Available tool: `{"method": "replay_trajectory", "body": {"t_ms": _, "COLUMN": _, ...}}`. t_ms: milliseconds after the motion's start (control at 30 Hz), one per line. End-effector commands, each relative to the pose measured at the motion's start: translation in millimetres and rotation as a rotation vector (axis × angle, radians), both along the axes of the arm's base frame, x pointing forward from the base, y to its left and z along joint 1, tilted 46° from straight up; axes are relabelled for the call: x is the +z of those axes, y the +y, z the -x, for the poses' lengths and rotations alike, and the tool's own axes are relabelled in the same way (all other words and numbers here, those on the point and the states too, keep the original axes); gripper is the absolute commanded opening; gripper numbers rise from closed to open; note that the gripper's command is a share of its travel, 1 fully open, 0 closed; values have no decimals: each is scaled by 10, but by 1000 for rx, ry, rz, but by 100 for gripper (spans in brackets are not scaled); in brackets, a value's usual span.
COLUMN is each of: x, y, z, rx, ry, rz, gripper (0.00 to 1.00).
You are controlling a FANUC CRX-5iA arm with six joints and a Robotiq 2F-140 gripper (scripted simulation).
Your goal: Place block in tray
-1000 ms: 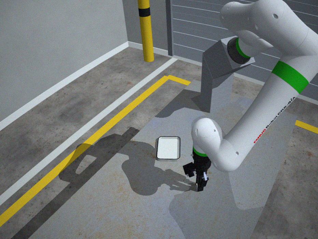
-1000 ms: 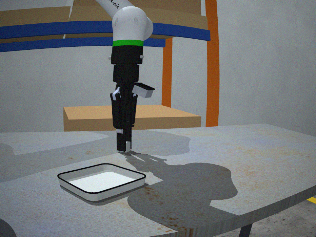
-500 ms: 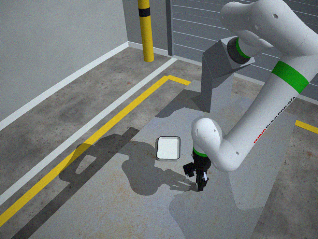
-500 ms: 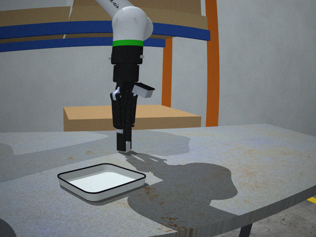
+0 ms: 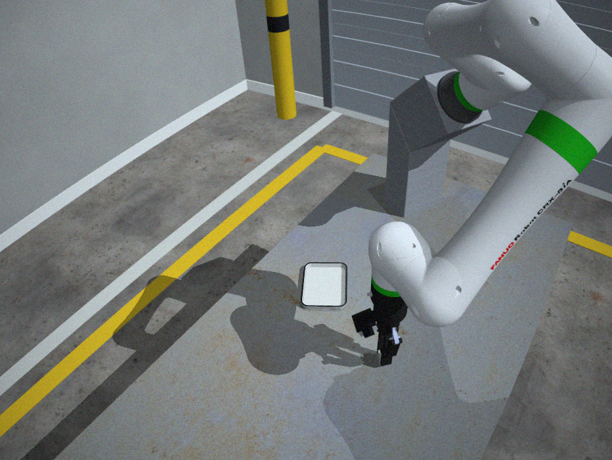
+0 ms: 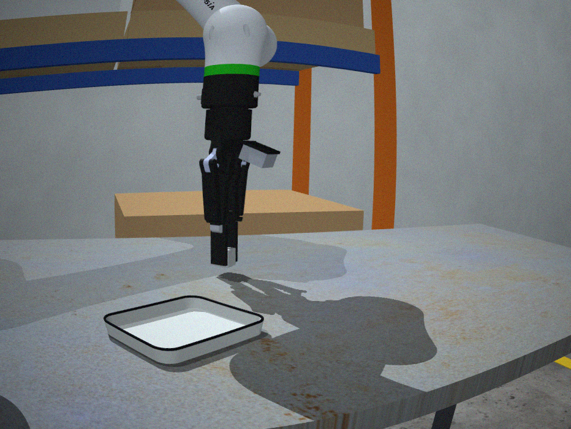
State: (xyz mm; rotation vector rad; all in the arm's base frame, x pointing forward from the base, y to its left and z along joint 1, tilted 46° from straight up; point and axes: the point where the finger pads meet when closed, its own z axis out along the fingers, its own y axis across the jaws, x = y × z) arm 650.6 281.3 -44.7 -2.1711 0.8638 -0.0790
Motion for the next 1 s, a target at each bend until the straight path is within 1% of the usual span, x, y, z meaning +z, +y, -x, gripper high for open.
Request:
{"method": "replay_trajectory", "body": {"t_ms": 0, "x": 54, "y": -51, "z": 16, "rx": -1, "ry": -1, "rz": 0, "gripper": 10}}
{"method": "replay_trajectory", "body": {"t_ms": 500, "x": 257, "y": -240, "z": 109, "rx": -1, "ry": -1, "rz": 0, "gripper": 10}}
{"method": "replay_trajectory", "body": {"t_ms": 967, "x": 276, "y": -258, "z": 119, "rx": -1, "ry": -1, "rz": 0, "gripper": 10}}
